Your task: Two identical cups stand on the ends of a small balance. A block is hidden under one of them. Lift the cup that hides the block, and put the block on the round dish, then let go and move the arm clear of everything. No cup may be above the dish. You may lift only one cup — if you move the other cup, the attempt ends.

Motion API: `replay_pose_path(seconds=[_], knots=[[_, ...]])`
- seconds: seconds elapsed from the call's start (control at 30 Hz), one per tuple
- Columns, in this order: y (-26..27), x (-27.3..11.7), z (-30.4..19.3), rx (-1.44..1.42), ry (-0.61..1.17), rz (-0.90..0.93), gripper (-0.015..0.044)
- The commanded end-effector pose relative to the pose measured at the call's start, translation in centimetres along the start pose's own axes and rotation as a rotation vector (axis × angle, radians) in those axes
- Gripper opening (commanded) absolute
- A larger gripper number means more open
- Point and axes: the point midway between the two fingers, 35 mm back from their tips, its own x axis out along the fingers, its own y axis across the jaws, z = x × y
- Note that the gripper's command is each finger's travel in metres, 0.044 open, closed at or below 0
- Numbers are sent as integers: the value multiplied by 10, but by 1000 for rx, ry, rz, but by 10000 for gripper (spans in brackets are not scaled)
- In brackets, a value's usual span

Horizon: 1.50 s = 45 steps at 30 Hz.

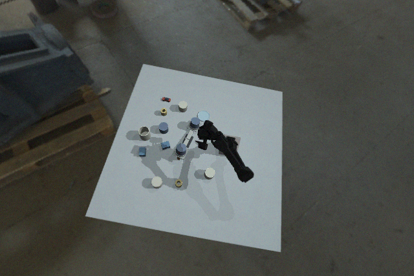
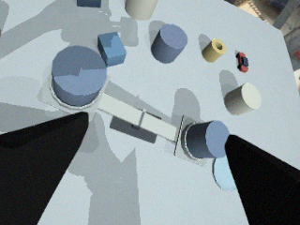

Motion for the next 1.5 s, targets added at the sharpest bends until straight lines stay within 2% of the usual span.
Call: replay_pose_path(seconds=[0.0,0.13,0.37,0.9,1.47], knots=[[-12,-2,-19,150,1,29,440],[-19,-6,-30,261,-13,51,440],[-20,-5,-30,248,-6,53,440],[-51,21,-8,-197,187,116,440],[-94,75,-5,-692,359,301,440]])
